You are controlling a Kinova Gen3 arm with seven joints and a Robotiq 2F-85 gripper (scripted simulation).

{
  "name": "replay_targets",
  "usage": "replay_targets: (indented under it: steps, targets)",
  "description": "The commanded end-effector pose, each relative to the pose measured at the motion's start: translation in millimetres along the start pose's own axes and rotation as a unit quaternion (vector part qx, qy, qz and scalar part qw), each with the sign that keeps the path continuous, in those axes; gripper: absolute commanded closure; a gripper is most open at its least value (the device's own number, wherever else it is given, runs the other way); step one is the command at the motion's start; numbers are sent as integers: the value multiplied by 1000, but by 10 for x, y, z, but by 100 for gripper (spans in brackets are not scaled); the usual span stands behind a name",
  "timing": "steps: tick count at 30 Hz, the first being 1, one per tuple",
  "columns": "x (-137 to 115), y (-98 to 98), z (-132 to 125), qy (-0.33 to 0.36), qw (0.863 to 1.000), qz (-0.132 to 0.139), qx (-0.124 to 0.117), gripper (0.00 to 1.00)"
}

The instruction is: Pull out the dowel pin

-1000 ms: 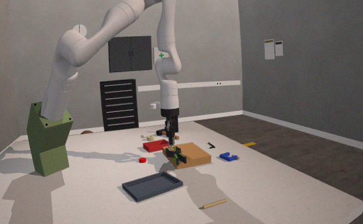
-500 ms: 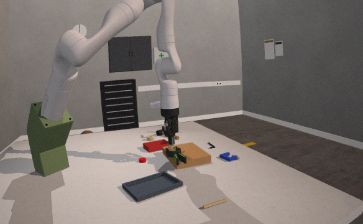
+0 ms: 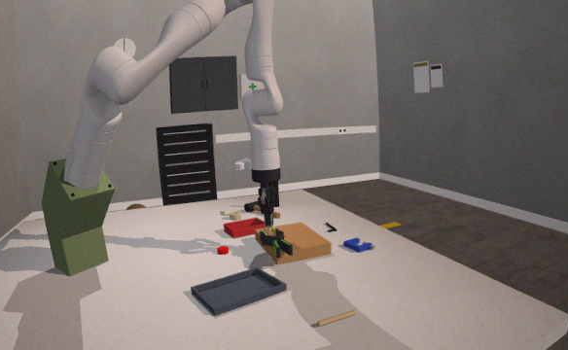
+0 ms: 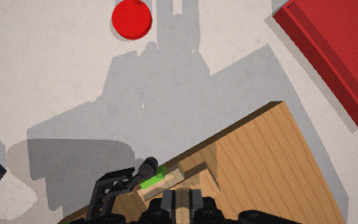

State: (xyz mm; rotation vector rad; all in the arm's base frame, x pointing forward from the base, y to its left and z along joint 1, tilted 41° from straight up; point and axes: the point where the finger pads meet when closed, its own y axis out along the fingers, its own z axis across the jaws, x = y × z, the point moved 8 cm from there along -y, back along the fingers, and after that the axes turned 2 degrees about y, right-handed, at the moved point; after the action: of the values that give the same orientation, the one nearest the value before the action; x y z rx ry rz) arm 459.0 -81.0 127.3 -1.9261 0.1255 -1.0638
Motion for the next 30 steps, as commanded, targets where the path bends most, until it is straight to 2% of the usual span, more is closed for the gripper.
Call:
replay_targets:
  steps: [1,13,15,30]
  targets:
    - [-4,-12,16,-27,1000,2,4,90]
    - [-5,-14,18,-130,992,1,4,90]
    - [-5,-14,18,-130,992,1,4,90]
    - [-6,-17,19,-256,967,1,5,90]
